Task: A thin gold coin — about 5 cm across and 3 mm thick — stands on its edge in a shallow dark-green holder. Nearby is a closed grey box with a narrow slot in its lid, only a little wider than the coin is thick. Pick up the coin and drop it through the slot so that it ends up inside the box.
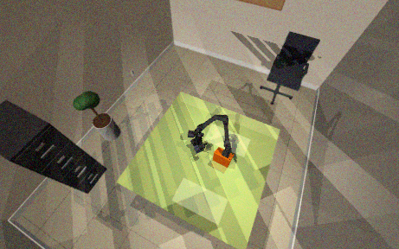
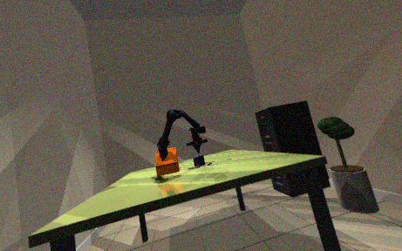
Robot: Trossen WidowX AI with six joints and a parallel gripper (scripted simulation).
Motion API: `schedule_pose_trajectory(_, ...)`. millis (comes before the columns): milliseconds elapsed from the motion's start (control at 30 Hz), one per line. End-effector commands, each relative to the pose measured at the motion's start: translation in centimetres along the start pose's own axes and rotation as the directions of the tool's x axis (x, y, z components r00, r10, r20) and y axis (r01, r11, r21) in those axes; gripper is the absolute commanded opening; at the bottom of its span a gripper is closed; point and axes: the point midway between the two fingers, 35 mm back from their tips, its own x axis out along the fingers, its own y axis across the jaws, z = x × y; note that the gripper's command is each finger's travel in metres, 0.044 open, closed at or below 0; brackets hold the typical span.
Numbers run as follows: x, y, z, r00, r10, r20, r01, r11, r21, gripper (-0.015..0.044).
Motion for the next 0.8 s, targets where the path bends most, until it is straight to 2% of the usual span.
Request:
schedule_pose_trajectory(0,0.09,1.1,-0.03,1.0,0.005,0.001,-0.005,1.0,0.005,0.0)
schedule_pose_trajectory(767,0.16,1.27,0.02,1.0,0.0,-0.001,0.0,1.0,0.007,0.0)
